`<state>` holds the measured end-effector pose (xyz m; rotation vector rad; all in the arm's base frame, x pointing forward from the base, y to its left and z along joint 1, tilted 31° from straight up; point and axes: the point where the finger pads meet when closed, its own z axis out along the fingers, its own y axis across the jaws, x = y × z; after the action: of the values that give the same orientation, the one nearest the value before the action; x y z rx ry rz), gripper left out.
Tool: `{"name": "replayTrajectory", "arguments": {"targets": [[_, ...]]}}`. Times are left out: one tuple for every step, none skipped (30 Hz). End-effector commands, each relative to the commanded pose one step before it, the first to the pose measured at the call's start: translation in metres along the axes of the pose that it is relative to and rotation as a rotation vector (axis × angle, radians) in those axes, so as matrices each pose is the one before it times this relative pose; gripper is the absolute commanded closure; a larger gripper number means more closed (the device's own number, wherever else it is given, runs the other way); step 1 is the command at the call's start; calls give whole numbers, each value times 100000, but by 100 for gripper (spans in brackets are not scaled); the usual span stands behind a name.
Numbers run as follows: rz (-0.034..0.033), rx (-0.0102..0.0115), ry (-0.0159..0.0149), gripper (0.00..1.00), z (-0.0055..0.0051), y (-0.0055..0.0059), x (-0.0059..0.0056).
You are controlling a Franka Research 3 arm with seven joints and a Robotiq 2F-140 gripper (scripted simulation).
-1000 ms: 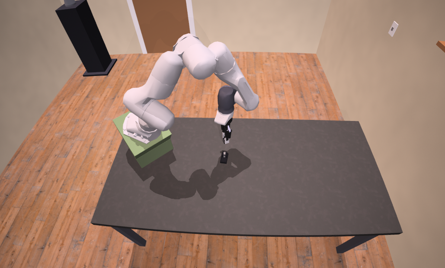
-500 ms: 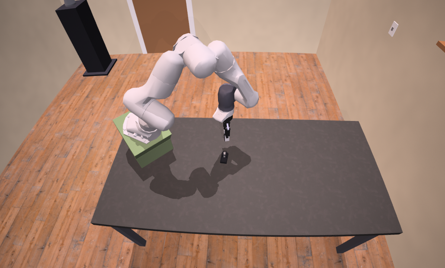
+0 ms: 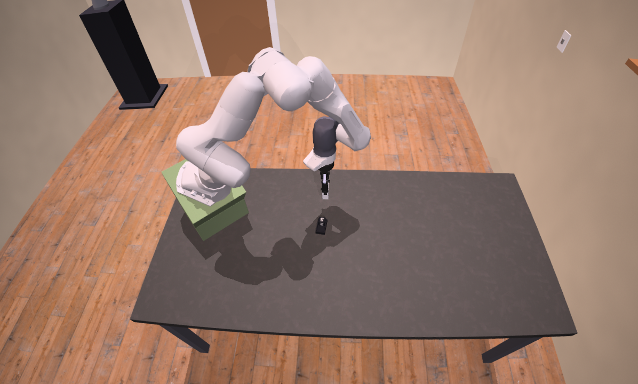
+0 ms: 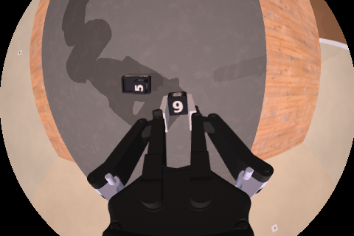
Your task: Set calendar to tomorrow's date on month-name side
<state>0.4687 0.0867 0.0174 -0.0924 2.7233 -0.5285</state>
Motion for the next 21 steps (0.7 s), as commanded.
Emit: {"name": "replayTrajectory", "arguments": {"targets": [[12065, 1010, -164, 84, -52, 218, 161], [0, 0, 0, 84, 0, 0, 0], [0, 0, 0, 84, 0, 0, 0], [0, 0, 0, 84, 0, 0, 0], [0, 0, 0, 84, 0, 0, 0], [0, 0, 0, 84, 0, 0, 0], [0, 0, 0, 84, 0, 0, 0], [0, 0, 0, 84, 0, 0, 0], [0, 0, 0, 84, 0, 0, 0], [0, 0, 0, 84, 2, 0, 0], [1, 1, 1, 84, 13, 0, 0], [3, 3, 3, 84, 34, 0, 0], [5, 5, 5, 84, 63, 0, 0], [0, 0, 0, 84, 0, 0, 0], [0, 0, 0, 84, 0, 0, 0], [8, 7, 8, 84, 97, 0, 1], [11, 10, 12, 84, 136, 0, 1], [11, 10, 12, 84, 179, 0, 2], [0, 0, -1, 84, 224, 1, 1], [0, 0, 0, 84, 268, 0, 2], [0, 0, 0, 84, 310, 1, 2]]}}
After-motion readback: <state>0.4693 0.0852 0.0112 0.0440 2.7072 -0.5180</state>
